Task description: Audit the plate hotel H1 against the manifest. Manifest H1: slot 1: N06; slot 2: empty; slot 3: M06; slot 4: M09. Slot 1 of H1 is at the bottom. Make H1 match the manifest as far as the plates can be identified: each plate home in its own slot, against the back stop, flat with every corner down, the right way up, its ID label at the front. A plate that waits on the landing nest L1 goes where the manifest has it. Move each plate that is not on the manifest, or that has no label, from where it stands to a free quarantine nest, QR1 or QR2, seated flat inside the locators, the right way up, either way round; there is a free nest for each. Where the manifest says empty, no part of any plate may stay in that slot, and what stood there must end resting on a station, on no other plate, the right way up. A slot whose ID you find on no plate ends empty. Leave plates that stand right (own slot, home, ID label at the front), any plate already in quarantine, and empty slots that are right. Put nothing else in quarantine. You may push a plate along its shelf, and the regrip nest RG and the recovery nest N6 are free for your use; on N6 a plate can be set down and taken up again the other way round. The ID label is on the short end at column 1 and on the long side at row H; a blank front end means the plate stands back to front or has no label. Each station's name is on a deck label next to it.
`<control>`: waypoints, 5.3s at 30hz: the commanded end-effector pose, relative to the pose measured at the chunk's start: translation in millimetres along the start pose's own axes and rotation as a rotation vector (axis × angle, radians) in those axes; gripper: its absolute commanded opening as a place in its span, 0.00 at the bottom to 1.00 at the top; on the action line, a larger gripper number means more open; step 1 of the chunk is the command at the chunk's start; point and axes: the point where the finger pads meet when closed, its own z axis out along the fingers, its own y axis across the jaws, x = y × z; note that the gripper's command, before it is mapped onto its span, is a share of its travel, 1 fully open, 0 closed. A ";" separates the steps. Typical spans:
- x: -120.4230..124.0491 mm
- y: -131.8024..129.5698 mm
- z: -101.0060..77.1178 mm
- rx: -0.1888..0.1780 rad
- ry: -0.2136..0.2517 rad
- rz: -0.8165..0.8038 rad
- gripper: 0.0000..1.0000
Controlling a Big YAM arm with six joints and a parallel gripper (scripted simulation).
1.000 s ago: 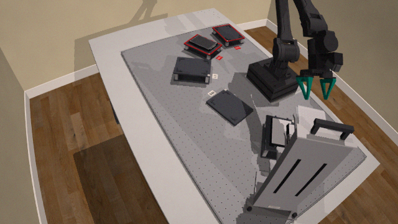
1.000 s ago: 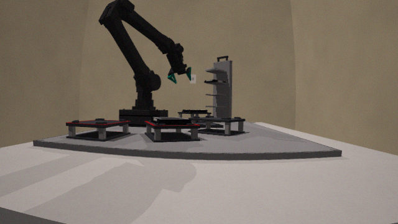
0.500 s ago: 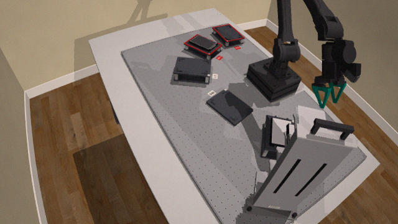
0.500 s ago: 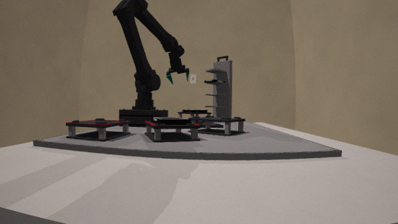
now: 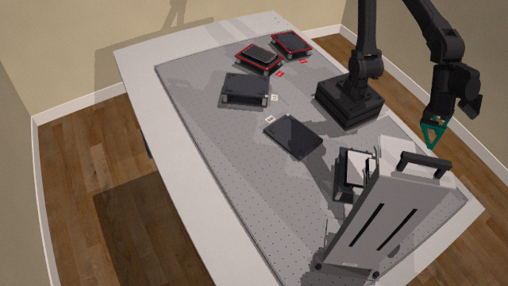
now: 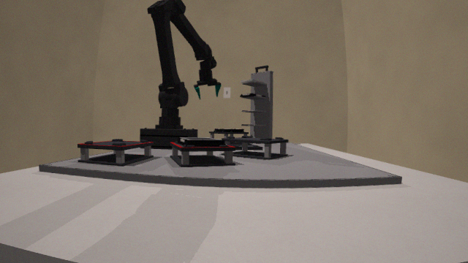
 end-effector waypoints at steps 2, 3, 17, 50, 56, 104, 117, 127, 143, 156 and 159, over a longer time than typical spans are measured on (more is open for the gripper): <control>-26.7 -12.0 -15.5 0.002 -0.017 -0.077 1.00; -31.5 -8.4 -14.2 -0.010 -0.008 -0.102 1.00; -31.1 -9.7 -10.1 -0.137 0.139 -0.332 1.00; 8.8 13.2 59.9 -0.280 0.285 -0.528 1.00; 13.5 15.9 72.2 -0.280 0.285 -0.527 1.00; 0.8 7.8 92.8 -0.238 0.247 -0.530 1.00; 32.6 26.9 122.1 -0.281 0.286 -0.527 1.00; 37.4 29.7 134.4 -0.281 0.286 -0.527 1.00; 24.9 21.0 126.2 -0.257 0.264 -0.518 1.00; 24.9 21.0 126.2 -0.257 0.264 -0.518 1.00; 24.9 21.0 126.2 -0.257 0.264 -0.518 1.00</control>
